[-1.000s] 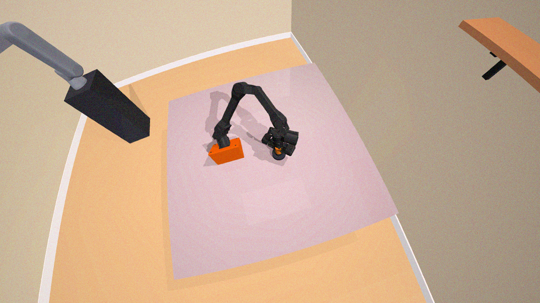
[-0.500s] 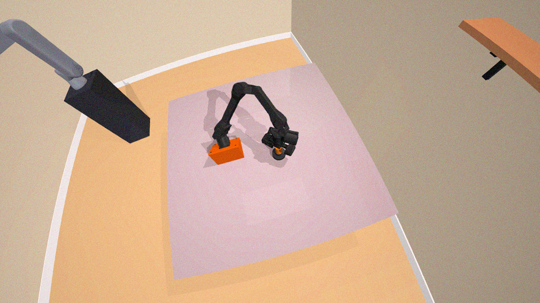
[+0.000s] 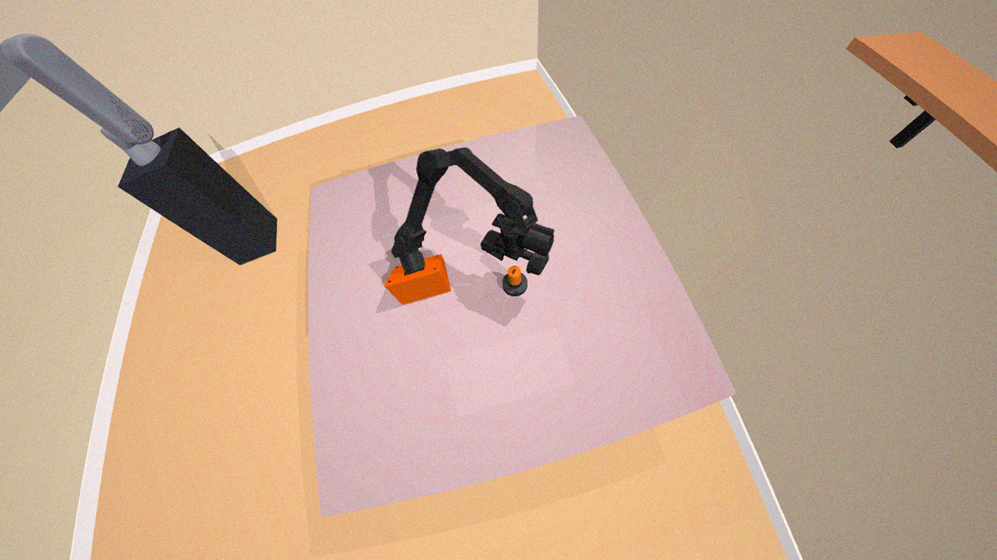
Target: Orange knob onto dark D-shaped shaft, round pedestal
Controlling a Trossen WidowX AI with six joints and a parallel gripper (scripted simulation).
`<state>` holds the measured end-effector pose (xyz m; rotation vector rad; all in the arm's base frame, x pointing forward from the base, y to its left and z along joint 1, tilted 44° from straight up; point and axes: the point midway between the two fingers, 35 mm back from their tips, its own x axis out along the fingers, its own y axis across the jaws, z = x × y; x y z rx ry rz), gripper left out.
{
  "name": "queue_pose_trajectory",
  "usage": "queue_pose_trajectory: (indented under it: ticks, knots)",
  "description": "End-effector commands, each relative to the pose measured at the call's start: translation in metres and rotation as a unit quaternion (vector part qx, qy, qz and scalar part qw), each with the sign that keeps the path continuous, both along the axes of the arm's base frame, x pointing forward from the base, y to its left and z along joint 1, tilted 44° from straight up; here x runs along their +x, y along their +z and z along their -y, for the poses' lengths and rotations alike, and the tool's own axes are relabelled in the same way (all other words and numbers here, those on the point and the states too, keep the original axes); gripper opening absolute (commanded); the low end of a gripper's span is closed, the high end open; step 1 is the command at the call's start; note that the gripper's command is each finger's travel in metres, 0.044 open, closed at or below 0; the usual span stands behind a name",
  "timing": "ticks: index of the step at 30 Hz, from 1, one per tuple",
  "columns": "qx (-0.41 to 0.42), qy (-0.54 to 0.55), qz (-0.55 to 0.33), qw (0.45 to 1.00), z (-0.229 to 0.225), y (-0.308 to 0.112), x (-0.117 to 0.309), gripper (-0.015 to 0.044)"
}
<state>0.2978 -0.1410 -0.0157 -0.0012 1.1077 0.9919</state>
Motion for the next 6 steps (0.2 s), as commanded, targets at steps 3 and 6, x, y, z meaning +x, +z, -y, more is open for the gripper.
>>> queue_pose_trajectory:
  ticks: [3,6]
  knots:
    - [0.001,0.007,-0.004,1.0,0.0072,0.0078,-0.001,0.044]
    - [0.001,0.007,-0.004,1.0,0.0072,0.0078,-0.001,0.044]
